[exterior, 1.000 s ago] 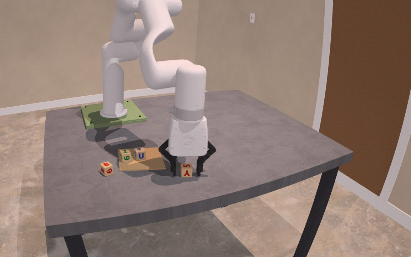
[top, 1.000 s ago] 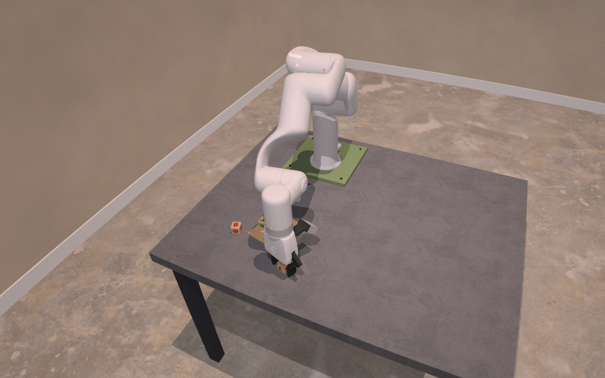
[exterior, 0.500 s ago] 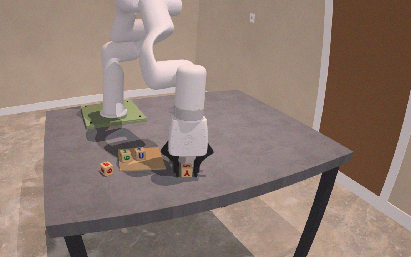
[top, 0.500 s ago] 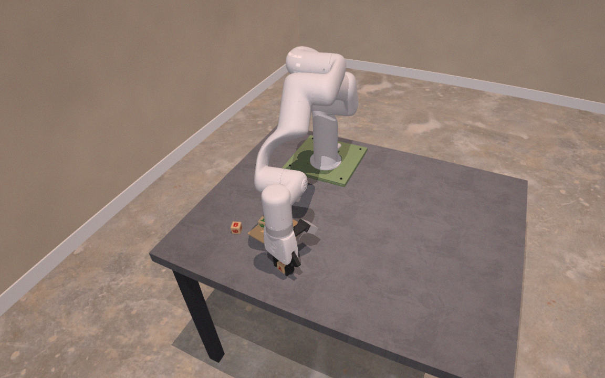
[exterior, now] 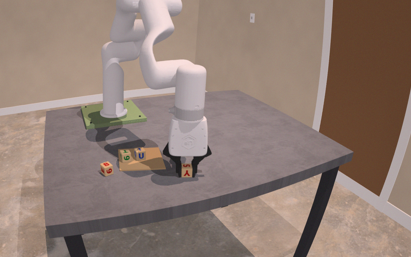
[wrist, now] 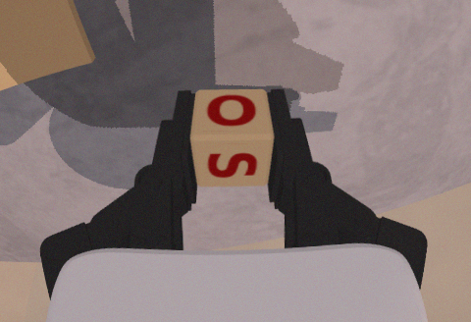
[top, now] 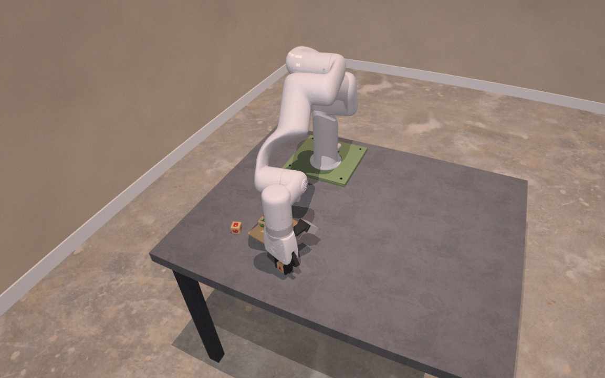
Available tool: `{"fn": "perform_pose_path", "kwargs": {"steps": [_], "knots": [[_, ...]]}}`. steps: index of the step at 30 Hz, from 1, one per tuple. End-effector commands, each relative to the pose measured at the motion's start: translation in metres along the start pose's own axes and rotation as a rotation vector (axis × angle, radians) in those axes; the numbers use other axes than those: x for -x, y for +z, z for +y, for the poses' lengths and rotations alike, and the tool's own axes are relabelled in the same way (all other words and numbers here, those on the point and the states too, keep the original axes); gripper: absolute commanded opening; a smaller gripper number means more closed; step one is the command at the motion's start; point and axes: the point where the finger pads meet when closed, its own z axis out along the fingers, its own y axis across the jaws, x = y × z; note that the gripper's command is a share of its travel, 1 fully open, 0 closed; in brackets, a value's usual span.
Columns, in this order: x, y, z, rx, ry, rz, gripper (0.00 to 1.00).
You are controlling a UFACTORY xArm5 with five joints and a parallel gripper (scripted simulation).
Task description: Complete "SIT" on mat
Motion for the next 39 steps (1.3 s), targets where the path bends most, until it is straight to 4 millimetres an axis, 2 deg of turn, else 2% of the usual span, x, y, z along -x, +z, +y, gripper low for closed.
{"fn": "perform_pose_path", "kwargs": {"steps": [1, 35, 39], "knots": [[0.001, -0.002, 0.001, 0.002, 0.0, -0.003, 0.27], [0.001, -0.002, 0.001, 0.002, 0.0, -0.003, 0.27], [0.001, -0.013, 0.001, 0.002, 0.0, -0.003, 0.27]]}}
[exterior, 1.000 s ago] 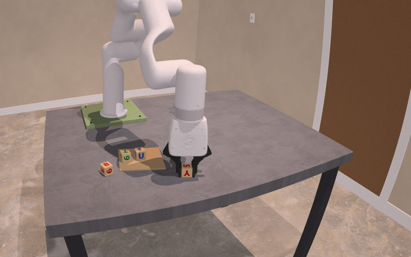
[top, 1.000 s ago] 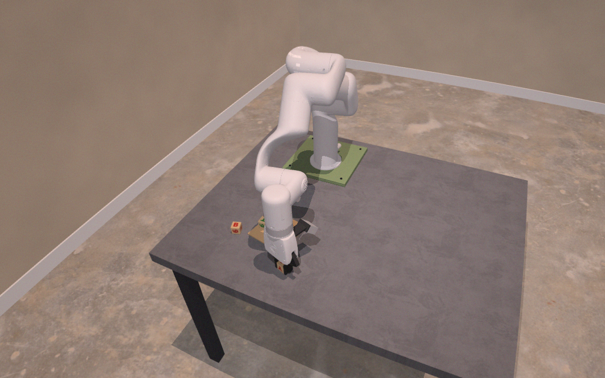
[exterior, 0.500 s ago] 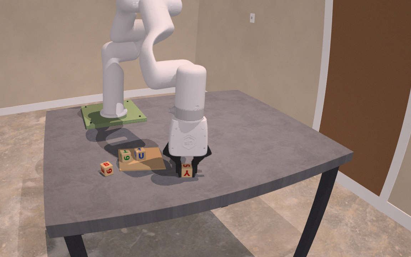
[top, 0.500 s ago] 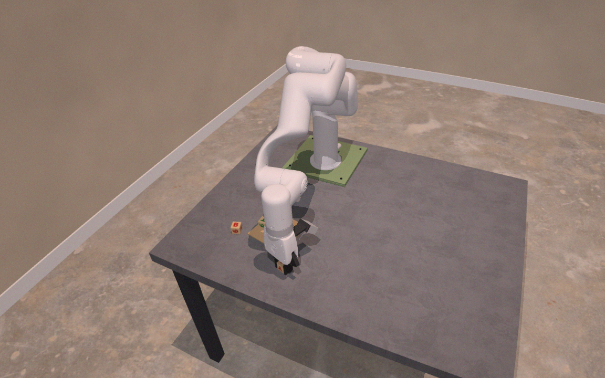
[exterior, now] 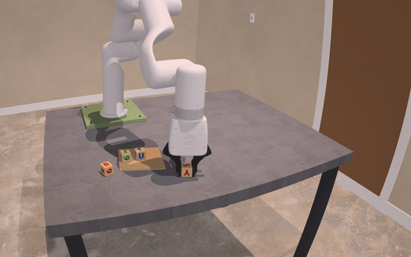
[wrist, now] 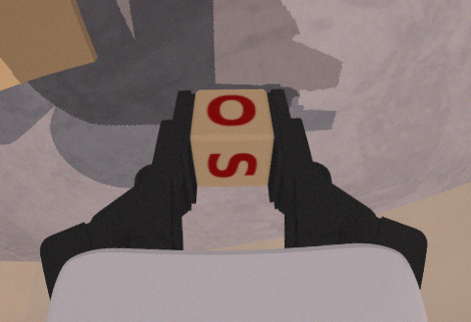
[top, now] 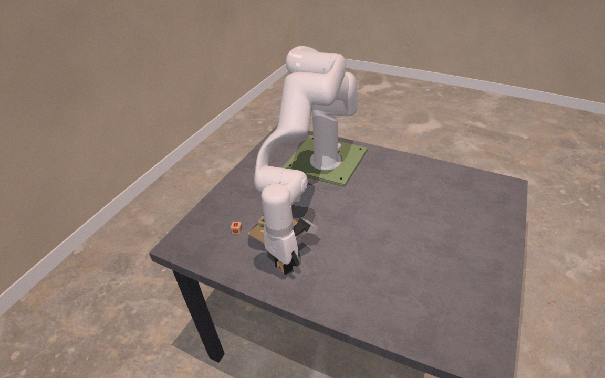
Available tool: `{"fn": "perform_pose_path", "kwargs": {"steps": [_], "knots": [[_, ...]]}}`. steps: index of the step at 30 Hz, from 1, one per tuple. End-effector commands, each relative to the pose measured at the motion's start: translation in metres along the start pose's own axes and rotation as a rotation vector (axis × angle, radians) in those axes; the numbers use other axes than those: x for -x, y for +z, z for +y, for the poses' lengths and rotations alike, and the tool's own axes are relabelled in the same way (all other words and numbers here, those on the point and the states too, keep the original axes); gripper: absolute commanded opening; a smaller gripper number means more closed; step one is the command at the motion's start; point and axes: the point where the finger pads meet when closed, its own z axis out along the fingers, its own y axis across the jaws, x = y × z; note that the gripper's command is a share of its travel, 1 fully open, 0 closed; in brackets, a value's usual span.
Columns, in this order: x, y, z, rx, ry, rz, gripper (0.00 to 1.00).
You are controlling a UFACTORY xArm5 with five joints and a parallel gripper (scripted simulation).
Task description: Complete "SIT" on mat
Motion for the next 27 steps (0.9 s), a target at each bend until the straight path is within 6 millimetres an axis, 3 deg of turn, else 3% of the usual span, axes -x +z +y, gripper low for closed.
{"fn": "perform_pose_path", "kwargs": {"steps": [1, 11, 18, 27], "knots": [[0.002, -0.017, 0.001, 0.003, 0.0, -0.005, 0.27], [0.001, -0.086, 0.001, 0.003, 0.0, -0.005, 0.27], [0.001, -0.1, 0.001, 0.003, 0.0, -0.005, 0.27], [0.001, -0.1, 0.001, 0.003, 0.001, -0.005, 0.27]]}}
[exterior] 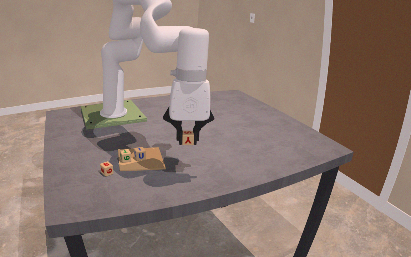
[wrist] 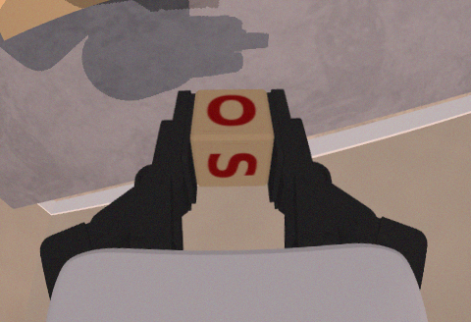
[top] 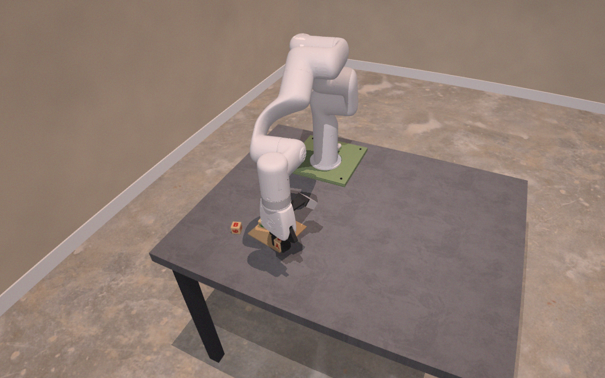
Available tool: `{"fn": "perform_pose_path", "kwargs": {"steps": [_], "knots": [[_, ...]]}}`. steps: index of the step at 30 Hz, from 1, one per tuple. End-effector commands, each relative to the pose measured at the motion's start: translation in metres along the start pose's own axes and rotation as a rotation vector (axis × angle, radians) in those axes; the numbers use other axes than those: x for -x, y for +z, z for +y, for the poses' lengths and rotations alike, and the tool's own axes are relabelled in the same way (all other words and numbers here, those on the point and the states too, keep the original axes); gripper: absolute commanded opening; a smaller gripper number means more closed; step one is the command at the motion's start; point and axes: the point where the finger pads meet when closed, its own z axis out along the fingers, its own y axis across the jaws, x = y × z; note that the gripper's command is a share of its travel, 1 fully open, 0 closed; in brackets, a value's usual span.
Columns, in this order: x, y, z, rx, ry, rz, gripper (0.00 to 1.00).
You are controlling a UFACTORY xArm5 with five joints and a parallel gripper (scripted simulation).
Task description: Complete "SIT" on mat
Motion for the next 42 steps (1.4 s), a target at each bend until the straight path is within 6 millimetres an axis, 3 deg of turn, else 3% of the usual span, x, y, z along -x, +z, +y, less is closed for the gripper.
{"fn": "perform_pose_path", "kwargs": {"steps": [1, 5, 42], "knots": [[0.001, -0.003, 0.0, 0.003, 0.005, -0.005, 0.27], [-0.001, -0.004, -0.002, 0.003, 0.035, -0.004, 0.27], [-0.077, -0.01, -0.068, 0.004, 0.914, -0.003, 0.27]]}}
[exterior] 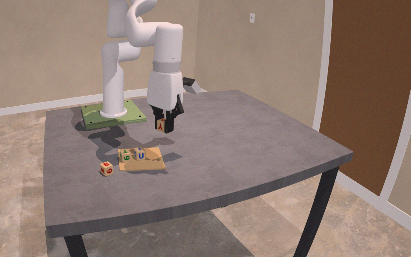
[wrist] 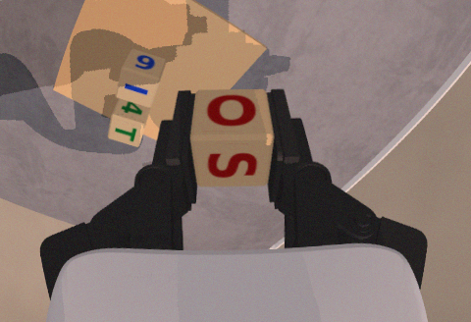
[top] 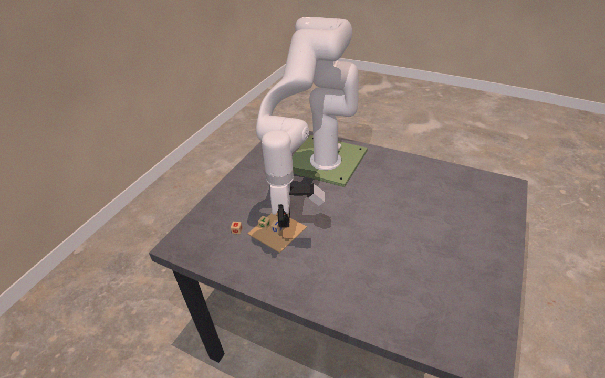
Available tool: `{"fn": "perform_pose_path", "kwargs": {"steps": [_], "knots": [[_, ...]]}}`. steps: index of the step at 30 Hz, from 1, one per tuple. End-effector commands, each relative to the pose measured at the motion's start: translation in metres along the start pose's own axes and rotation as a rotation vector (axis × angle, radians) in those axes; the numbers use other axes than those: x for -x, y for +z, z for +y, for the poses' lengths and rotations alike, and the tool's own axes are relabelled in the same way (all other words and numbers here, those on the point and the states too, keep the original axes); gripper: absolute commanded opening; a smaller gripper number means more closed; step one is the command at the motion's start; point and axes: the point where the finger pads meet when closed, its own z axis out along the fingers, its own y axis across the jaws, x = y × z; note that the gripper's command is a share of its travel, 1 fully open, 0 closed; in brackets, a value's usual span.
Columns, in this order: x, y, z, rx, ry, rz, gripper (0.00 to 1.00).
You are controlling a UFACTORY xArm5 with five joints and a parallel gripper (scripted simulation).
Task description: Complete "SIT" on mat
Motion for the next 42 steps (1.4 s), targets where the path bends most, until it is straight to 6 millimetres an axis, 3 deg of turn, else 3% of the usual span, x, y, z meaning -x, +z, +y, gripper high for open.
{"fn": "perform_pose_path", "kwargs": {"steps": [1, 16, 33, 42], "knots": [[-0.001, -0.001, -0.015, 0.011, 0.139, -0.002, 0.27], [-0.005, 0.002, -0.049, 0.011, 0.419, -0.001, 0.27], [-0.006, 0.004, -0.05, 0.011, 0.424, -0.001, 0.27], [-0.006, 0.026, -0.05, 0.012, 0.425, -0.001, 0.27]]}}
